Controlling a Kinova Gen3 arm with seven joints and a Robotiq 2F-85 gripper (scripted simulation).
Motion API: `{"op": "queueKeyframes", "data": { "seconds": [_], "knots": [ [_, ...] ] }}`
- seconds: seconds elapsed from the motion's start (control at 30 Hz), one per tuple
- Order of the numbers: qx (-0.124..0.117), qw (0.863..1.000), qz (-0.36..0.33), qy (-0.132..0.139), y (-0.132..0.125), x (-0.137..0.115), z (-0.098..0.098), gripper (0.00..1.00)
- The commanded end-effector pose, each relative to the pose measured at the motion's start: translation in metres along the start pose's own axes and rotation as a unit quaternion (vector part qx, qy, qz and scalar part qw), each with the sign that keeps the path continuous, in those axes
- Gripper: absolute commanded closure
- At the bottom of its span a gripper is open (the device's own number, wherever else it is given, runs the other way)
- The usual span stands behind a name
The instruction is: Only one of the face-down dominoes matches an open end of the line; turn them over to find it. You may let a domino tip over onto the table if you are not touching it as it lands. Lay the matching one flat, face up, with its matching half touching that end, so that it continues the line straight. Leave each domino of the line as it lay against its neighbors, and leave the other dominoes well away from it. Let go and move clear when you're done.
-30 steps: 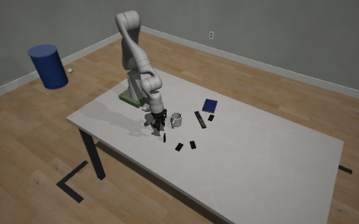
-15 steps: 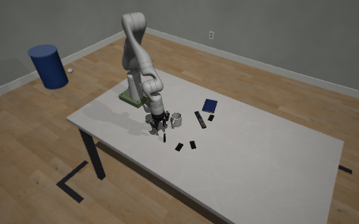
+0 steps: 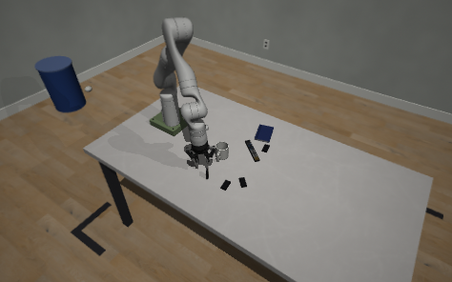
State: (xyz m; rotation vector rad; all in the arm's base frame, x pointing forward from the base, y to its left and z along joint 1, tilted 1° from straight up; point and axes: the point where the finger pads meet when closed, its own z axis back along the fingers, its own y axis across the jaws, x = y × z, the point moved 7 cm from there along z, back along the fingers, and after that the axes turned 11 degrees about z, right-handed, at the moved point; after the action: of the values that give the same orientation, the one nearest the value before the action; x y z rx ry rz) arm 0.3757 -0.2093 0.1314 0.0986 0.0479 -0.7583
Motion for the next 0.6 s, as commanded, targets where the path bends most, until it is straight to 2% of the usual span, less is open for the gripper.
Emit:
{"op": "queueKeyframes", "data": {
  "seconds": [0.0, 0.17, 0.37, 0.43, 0.57],
  "knots": [
    [-0.014, 0.995, -0.098, 0.001, 0.0024, 0.0008, -0.0014, 0.51],
    [-0.019, 0.978, -0.206, -0.002, 0.0039, 0.0019, -0.0026, 0.51],
    [-0.022, 0.945, -0.327, -0.009, 0.0063, 0.0038, -0.0029, 0.51],
    [-0.022, 0.945, -0.327, -0.009, 0.0063, 0.0038, -0.0029, 0.51],
    [-0.023, 0.916, -0.4, -0.015, 0.0081, 0.0053, -0.0025, 0.51]
  ]
}}
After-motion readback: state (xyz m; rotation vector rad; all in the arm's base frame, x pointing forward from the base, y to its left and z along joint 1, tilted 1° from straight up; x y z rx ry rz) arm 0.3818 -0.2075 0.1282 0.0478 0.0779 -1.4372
